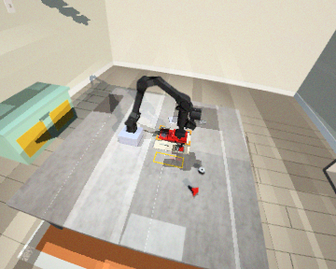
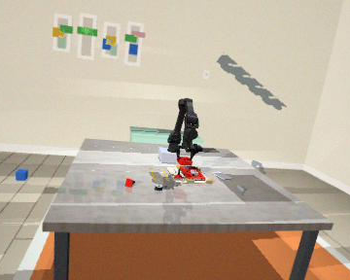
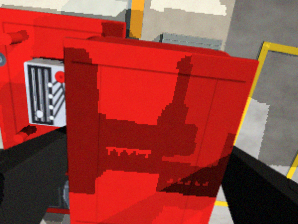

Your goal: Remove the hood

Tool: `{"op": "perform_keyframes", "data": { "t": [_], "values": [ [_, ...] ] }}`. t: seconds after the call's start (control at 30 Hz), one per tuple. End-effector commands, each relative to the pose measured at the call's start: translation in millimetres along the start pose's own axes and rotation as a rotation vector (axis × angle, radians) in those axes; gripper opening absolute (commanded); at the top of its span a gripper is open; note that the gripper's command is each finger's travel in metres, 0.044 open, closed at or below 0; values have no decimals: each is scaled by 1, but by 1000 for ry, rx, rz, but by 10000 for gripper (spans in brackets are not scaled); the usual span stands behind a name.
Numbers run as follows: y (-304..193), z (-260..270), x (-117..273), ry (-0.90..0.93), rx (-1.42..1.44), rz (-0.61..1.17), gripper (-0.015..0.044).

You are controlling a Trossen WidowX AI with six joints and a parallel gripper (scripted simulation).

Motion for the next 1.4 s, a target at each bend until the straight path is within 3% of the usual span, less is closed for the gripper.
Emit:
{"op": "perform_keyframes", "data": {
  "t": [0.0, 0.67, 1.37],
  "values": [
    [-4, -23, -1, 4, 6, 0, 0],
    [-43, -132, 4, -11, 9, 20, 0],
    [-44, -137, -10, -11, 9, 20, 0]
  ]
}}
Point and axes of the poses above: the point midway between the two fingers, 35 mm back from their tips, its own x axis back along the fingers, its own z axis across the jaws, y = z × x, the point moved 1 cm from there along x, back along the fingers, and after that the axes turned 1 degree about x, right-handed, at the moved point
